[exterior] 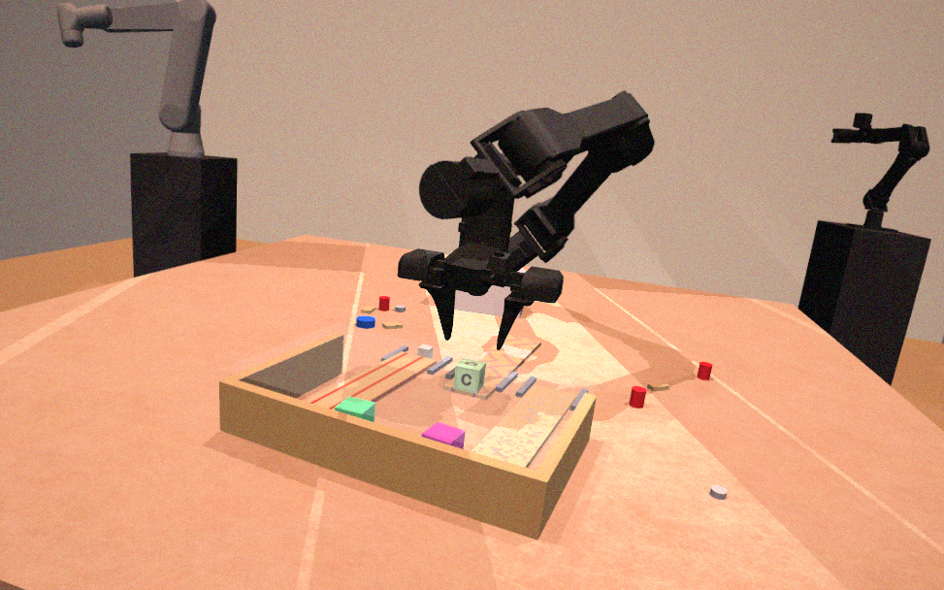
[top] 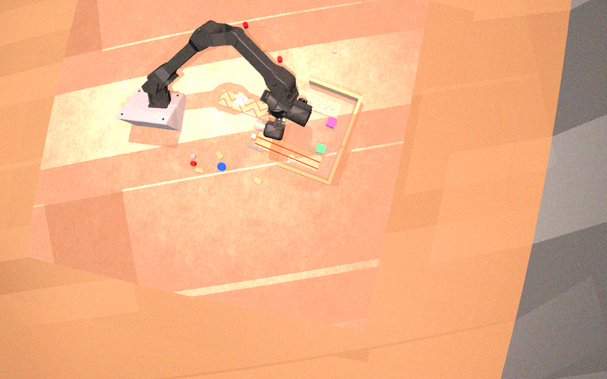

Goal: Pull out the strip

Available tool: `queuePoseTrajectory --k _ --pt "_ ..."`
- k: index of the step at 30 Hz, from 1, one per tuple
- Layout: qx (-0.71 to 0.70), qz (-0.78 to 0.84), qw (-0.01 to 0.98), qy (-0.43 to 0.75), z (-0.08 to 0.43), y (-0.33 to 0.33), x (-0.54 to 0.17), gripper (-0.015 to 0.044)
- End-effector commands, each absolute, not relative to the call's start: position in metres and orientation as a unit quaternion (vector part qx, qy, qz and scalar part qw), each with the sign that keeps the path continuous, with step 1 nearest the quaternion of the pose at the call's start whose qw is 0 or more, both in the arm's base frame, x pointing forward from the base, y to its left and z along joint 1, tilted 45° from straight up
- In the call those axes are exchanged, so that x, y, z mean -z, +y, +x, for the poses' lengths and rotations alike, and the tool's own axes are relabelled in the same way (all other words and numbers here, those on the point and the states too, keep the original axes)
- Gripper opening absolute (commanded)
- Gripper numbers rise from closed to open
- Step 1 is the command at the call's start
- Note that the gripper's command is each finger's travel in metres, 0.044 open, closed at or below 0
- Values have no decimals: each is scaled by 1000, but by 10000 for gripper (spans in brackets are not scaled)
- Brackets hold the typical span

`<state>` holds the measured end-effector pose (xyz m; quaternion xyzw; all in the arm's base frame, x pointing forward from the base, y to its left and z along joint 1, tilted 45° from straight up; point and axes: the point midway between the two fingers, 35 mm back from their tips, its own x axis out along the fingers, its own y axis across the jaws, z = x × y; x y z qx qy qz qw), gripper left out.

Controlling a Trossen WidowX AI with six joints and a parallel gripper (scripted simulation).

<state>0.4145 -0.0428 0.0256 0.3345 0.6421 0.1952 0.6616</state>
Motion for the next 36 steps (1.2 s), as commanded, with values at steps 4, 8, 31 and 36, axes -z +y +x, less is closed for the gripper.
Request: queuePoseTrajectory --k 4,8,31,36 --pt "-195 337 660 642 417 -35 -17 250" --pt "-195 337 660 642 418 -30 -13 250" --pt "-196 338 660 642 420 -8 9 250" --pt "-197 334 662 641 422 -9 8 138"
